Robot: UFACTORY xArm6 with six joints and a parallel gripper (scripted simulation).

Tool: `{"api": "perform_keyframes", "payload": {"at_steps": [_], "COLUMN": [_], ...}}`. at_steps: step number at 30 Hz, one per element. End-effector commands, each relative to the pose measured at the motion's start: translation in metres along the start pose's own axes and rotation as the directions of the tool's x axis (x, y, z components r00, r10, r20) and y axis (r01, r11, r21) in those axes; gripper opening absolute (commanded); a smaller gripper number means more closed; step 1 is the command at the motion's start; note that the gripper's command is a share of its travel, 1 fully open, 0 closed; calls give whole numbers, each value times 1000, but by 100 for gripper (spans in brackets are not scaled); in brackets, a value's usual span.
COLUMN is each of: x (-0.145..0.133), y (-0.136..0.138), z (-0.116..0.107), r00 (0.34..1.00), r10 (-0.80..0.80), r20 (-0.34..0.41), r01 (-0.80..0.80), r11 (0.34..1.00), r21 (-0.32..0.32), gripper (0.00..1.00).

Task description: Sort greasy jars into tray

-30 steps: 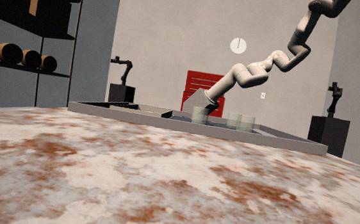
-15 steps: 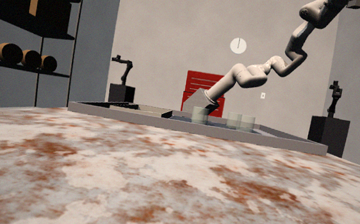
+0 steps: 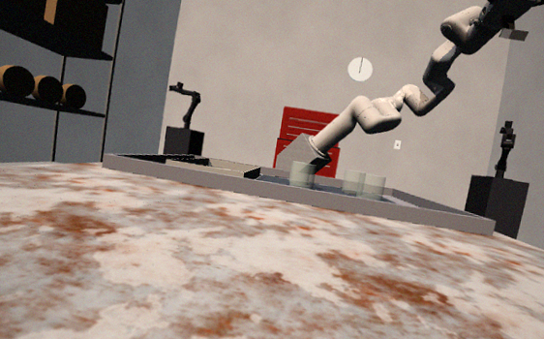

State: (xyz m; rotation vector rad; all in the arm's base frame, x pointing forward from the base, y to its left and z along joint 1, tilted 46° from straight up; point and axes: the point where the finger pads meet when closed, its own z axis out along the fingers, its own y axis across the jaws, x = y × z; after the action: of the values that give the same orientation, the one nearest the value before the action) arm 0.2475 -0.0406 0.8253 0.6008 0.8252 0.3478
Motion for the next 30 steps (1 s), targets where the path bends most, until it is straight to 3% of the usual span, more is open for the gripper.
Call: {"api": "perform_keyframes", "payload": {"at_steps": [1, 12, 23, 30], "x": [33, 85, 147, 176], "y": [-18, -47, -82, -97], "z": [-9, -21, -37, -43], "r00": [961, 988, 995, 994], "r10": [-6, -14, -28, -37], "r20": [275, 156, 99, 102], "r01": [-2, 6, 19, 28], "r11": [1000, 999, 996, 996], "r21": [31, 52, 83, 90], "gripper": [100, 100, 100, 100]}}
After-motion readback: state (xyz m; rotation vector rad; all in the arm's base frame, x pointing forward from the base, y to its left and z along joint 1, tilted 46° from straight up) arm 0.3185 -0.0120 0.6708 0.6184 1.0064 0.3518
